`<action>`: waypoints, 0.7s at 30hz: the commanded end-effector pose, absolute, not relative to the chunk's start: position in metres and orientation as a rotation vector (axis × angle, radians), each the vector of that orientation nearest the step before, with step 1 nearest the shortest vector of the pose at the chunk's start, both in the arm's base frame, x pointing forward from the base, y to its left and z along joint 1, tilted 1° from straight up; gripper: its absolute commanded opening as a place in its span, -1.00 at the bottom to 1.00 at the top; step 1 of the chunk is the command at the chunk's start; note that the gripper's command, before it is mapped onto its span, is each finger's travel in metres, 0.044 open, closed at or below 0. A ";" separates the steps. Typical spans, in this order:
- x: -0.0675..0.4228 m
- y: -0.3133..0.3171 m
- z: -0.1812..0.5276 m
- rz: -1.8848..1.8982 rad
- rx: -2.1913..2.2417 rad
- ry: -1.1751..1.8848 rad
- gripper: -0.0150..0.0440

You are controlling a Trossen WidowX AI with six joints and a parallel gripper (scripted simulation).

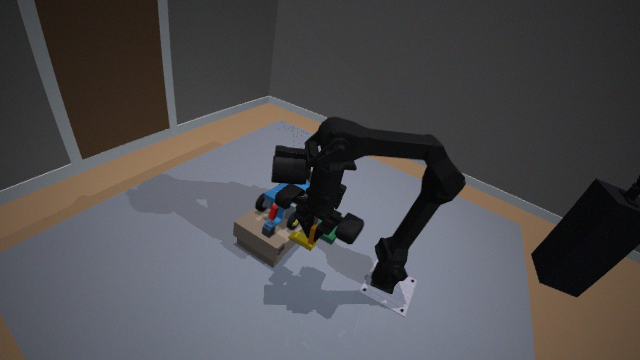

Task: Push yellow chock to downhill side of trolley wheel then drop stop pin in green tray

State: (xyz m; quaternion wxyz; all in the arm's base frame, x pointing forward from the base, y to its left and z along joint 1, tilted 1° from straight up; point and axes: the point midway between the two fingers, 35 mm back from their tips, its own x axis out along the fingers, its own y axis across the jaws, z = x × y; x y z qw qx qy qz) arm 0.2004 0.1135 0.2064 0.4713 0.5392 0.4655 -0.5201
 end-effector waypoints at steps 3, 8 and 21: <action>0.202 0.113 0.212 -1.273 1.316 1.136 -0.49; 0.202 0.113 0.212 -1.217 1.258 1.175 -0.49; 0.202 0.113 0.212 -0.890 0.924 1.356 -0.49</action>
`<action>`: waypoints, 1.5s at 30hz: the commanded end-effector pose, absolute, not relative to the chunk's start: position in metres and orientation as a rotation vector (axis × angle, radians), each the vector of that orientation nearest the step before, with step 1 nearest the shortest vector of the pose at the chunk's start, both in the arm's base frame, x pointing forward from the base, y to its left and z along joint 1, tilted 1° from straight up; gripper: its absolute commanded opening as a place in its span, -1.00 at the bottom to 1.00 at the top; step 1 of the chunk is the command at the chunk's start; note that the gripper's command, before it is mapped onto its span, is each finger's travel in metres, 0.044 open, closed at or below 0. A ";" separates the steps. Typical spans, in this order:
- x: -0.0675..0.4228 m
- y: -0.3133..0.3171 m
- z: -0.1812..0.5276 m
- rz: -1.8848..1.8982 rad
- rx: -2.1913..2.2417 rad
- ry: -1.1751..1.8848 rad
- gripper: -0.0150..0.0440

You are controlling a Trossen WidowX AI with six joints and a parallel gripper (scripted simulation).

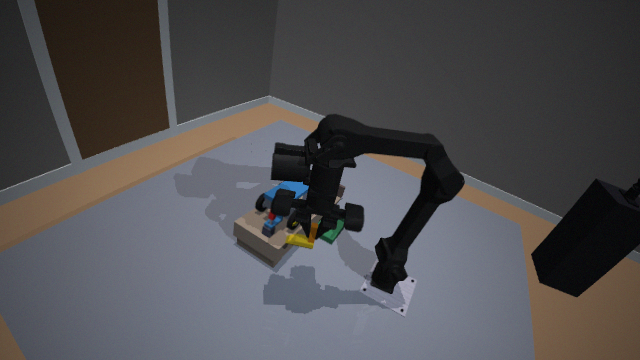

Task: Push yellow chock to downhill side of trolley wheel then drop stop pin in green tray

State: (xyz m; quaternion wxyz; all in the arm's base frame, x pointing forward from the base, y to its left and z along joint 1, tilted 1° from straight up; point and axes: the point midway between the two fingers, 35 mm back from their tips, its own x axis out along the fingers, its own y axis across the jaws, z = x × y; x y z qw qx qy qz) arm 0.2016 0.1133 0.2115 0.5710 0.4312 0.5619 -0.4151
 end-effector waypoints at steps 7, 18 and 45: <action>0.202 0.113 0.212 -0.712 0.741 1.428 -0.49; 0.202 0.113 0.212 -0.428 0.450 1.506 -0.49; 0.206 0.086 0.211 -0.094 0.105 1.547 -0.49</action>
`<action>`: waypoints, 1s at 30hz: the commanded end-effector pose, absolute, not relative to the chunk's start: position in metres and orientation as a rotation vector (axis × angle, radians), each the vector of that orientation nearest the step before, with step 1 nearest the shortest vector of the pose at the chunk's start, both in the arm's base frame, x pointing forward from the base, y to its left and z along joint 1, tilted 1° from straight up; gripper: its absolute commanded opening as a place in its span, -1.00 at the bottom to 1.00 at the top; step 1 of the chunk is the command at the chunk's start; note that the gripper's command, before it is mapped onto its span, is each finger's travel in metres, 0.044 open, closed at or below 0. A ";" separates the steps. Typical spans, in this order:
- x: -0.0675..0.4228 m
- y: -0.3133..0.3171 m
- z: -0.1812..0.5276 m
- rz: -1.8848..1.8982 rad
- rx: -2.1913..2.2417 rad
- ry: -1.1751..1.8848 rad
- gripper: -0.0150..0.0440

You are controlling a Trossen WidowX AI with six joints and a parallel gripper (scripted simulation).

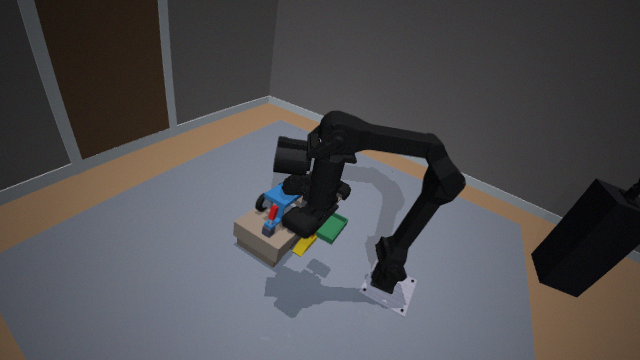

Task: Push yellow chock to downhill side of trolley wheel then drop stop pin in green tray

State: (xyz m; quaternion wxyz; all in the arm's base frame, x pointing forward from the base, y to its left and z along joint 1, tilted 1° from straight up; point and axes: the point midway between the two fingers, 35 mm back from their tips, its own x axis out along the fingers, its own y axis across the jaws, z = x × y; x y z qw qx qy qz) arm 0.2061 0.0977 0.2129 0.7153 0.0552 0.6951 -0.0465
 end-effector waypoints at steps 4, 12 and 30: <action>0.209 0.071 0.211 -0.090 0.100 1.546 -0.49; 0.214 0.044 0.211 -0.091 0.097 1.544 -0.49; 0.223 -0.019 0.208 -0.097 0.091 1.545 -0.49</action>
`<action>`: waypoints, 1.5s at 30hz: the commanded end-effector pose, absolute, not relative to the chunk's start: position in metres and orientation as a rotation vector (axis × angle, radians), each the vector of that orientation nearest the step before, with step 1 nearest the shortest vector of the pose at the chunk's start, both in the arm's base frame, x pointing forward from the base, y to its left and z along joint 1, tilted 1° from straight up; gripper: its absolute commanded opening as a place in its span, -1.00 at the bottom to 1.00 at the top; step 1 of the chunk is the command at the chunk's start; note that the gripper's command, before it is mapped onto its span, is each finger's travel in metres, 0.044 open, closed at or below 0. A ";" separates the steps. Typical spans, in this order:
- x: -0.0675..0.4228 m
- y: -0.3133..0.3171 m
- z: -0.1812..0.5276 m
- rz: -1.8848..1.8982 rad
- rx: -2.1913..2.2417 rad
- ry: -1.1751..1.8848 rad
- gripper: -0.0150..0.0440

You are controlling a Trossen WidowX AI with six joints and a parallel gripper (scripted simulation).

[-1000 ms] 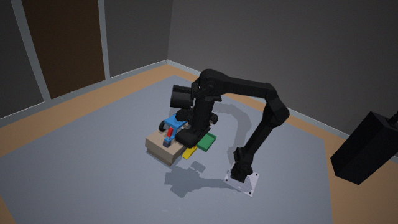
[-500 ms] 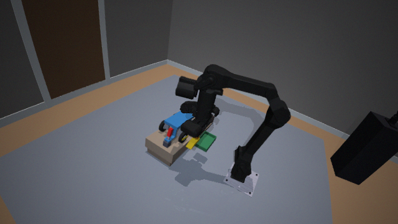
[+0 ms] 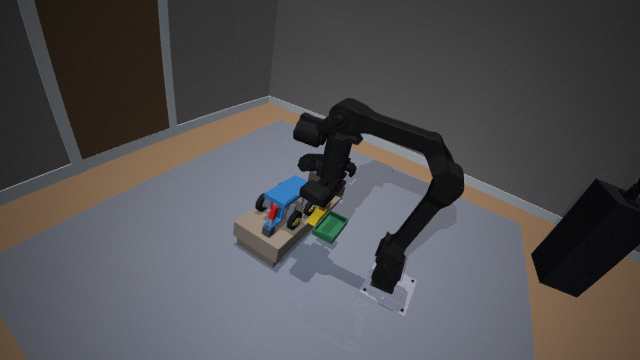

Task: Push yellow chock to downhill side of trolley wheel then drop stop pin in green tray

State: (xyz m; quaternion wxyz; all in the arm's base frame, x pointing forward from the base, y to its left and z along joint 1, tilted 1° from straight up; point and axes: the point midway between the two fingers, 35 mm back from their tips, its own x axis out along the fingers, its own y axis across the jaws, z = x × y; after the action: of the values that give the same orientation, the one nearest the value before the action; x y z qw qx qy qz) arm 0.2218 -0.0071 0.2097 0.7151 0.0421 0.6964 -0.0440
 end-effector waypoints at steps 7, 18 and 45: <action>0.224 -0.045 0.206 -0.099 0.089 1.545 -0.49; 0.226 -0.085 0.202 -0.102 0.086 1.545 -0.49; 0.231 -0.173 0.196 -0.059 0.126 1.542 -0.49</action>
State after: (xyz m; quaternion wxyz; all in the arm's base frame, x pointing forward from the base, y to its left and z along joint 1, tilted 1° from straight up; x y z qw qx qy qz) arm 0.2300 -0.1680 0.1949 0.7126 0.0425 0.6990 -0.0430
